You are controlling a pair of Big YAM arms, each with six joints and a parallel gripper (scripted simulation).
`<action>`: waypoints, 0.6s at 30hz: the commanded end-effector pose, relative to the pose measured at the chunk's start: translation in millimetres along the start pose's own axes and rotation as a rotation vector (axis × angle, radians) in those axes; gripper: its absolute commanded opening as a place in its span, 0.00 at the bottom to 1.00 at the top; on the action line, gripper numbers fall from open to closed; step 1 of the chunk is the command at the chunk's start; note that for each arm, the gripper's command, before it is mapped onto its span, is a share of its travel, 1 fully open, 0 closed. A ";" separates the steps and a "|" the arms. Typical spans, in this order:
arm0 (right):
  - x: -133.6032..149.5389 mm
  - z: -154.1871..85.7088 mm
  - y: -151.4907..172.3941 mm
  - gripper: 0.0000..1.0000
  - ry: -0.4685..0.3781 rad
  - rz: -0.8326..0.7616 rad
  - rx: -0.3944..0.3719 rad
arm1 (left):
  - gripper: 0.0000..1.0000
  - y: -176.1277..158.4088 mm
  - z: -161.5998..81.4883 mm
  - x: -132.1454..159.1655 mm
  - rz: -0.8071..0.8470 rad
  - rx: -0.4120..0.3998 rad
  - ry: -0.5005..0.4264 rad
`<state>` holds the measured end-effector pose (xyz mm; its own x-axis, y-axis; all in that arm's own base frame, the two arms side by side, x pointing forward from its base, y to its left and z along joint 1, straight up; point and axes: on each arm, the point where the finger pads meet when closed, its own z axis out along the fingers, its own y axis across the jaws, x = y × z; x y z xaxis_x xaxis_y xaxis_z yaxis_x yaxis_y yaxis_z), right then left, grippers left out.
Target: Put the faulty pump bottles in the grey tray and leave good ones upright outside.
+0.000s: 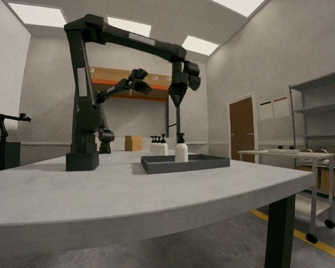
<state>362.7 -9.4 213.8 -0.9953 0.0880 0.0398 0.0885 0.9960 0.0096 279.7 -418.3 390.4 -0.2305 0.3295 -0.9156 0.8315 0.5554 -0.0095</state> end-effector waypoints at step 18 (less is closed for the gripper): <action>-3.0 -11.6 230.9 0.00 -0.066 -0.021 -0.004 | 0.00 16.7 -96.3 6.5 0.000 -0.041 -0.100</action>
<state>366.3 194.9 204.1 -0.9986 0.0280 0.0450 0.0272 0.9995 -0.0176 251.4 -387.5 383.2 -0.2059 0.3176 -0.9256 0.8351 0.5500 0.0029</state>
